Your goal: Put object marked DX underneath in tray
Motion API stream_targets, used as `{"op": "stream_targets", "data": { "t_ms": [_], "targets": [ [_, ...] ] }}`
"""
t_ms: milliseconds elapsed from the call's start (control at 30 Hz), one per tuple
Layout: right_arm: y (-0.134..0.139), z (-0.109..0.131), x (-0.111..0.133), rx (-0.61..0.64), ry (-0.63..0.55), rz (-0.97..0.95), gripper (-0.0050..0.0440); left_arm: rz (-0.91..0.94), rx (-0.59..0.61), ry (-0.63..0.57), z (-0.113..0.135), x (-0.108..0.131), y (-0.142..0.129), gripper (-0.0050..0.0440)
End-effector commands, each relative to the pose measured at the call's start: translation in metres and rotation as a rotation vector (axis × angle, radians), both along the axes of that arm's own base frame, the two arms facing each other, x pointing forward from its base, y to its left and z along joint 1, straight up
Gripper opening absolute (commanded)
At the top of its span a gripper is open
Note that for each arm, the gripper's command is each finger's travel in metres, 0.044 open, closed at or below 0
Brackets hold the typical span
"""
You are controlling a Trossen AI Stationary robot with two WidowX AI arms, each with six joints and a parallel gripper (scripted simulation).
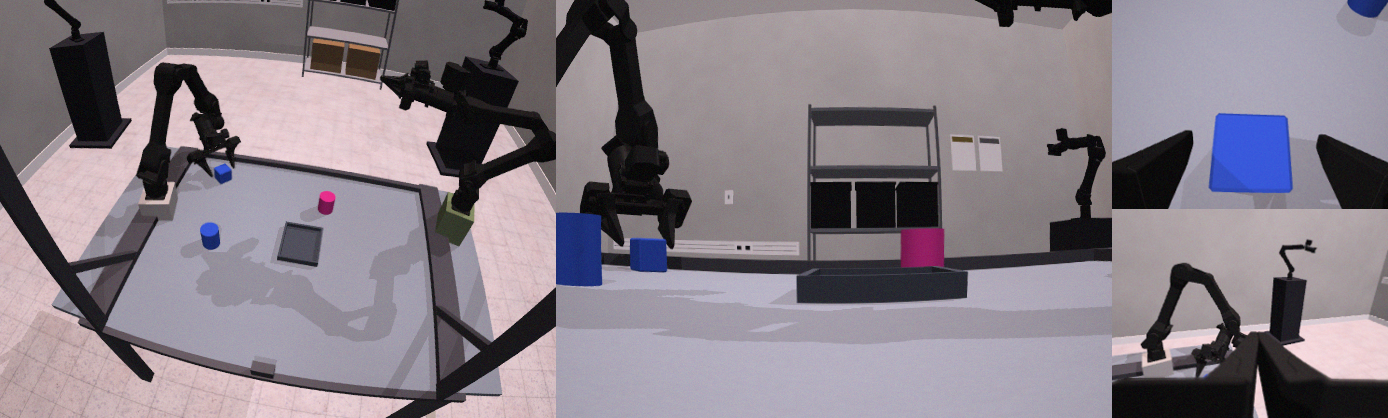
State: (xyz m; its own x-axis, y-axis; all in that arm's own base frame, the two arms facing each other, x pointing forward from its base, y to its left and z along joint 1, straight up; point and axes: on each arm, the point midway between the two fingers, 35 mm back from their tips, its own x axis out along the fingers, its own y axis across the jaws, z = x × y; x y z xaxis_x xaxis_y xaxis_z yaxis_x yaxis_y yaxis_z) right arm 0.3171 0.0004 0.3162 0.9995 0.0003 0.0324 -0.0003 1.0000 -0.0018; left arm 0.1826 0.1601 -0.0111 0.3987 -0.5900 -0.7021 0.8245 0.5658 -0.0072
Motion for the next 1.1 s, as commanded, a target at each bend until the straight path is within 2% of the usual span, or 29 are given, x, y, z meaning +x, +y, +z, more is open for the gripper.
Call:
{"op": "stream_targets", "data": {
  "t_ms": [0, 533, 700, 1067],
  "targets": [
    [0.000, 0.007, -0.001, 0.002, -0.018, 0.000, -0.0050, 0.006, 0.010, -0.006, -0.002, 0.004, -0.001, 0.0400],
    [0.000, 0.007, -0.001, 0.002, -0.018, 0.000, -0.0050, 0.004, 0.009, -0.005, -0.017, 0.012, -0.013, 0.0400],
    [0.000, 0.007, -0.001, 0.002, -0.018, 0.000, -0.0050, 0.004, 0.027, -0.014, -0.014, 0.013, -0.008, 0.0280],
    [0.000, 0.007, -0.001, 0.002, -0.018, 0.000, -0.0050, 0.004, 0.027, -0.014, -0.014, 0.013, -0.008, 0.0233]
  ]
}}
